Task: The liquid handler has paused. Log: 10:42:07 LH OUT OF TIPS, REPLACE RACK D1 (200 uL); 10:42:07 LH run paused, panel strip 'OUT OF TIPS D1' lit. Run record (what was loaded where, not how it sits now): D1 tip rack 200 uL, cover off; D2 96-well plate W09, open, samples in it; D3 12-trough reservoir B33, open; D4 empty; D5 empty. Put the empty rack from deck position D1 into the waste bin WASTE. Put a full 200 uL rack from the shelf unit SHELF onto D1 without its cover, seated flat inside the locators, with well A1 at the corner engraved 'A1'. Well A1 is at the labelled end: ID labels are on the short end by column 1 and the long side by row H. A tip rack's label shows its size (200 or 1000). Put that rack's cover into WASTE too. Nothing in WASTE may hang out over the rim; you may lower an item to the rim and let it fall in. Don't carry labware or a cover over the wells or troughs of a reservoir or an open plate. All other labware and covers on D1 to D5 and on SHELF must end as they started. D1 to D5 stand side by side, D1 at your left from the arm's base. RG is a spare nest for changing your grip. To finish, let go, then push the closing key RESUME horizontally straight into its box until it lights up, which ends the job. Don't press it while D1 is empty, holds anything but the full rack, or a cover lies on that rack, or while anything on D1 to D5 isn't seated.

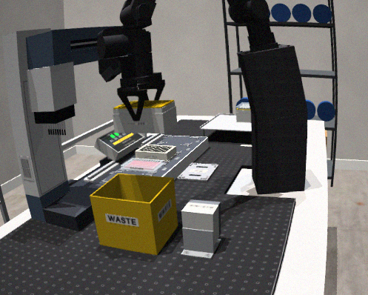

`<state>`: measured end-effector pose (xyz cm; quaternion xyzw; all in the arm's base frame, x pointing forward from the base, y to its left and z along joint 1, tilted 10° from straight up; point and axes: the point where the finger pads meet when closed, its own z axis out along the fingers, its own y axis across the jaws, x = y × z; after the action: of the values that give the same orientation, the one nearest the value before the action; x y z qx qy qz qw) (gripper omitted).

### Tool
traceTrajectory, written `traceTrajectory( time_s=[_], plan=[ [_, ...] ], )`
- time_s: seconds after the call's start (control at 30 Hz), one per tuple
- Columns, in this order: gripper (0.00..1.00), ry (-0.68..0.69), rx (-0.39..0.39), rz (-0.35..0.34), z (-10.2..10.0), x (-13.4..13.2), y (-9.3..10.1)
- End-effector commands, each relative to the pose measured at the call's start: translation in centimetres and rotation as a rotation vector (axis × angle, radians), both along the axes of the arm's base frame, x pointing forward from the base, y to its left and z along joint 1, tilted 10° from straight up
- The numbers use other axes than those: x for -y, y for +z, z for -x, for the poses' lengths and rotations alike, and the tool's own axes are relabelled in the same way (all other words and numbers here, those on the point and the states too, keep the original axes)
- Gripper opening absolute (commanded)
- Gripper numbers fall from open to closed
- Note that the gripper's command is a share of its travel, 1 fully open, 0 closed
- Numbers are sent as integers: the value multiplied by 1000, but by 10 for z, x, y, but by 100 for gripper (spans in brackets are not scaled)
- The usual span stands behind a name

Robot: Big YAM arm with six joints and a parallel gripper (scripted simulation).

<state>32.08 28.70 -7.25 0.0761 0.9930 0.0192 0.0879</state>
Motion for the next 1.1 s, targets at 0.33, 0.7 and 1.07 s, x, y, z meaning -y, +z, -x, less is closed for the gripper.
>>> traceTrajectory(
  time_s=[0.33, 0.7, 1.07],
  plan=[
    [0, -23, -1, 4, -7, -1, -4],
    [0, -3, 7, -3, -10, -32, 1],
    [0, -3, 9, -5, -19, -83, 4]
  ],
)
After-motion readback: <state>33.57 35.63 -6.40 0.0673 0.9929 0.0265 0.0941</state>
